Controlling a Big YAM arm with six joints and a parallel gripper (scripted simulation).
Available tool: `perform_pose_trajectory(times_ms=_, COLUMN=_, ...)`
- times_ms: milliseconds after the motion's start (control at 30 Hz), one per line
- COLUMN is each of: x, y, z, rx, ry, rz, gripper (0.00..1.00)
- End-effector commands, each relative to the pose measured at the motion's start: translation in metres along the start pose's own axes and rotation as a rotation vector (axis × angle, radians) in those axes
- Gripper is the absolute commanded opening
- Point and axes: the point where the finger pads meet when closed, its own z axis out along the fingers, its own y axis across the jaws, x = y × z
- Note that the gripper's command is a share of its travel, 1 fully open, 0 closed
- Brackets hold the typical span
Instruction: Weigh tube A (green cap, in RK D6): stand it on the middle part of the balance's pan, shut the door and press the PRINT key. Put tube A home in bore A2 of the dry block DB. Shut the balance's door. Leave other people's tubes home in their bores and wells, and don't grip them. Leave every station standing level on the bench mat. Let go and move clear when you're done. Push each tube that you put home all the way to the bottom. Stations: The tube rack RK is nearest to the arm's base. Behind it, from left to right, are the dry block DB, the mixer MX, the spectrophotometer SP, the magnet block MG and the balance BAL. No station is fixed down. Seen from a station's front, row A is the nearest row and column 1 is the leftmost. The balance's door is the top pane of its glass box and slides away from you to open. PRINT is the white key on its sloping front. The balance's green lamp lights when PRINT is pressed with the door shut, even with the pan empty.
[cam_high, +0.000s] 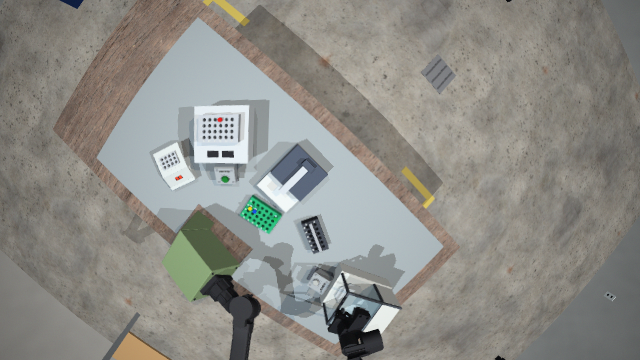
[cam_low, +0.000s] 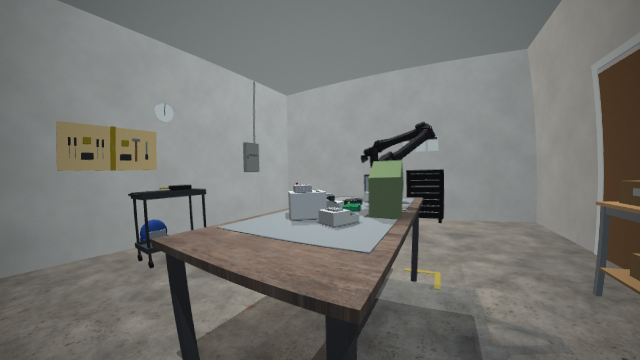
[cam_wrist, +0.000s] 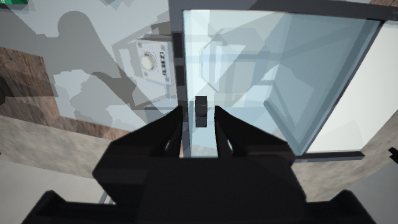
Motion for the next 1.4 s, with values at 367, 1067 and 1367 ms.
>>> perform_pose_trajectory(times_ms=367, x=0.001, y=-0.007, z=-0.003, rx=0.009, ry=-0.007, rz=0.009, gripper=0.30)
perform_pose_trajectory(times_ms=1067, x=0.001, y=-0.007, z=-0.003, rx=0.009, ry=-0.007, rz=0.009, gripper=0.06)
perform_pose_trajectory(times_ms=1367, x=0.000, y=-0.020, z=-0.004, rx=0.015, ry=-0.007, rz=0.020, gripper=0.06)
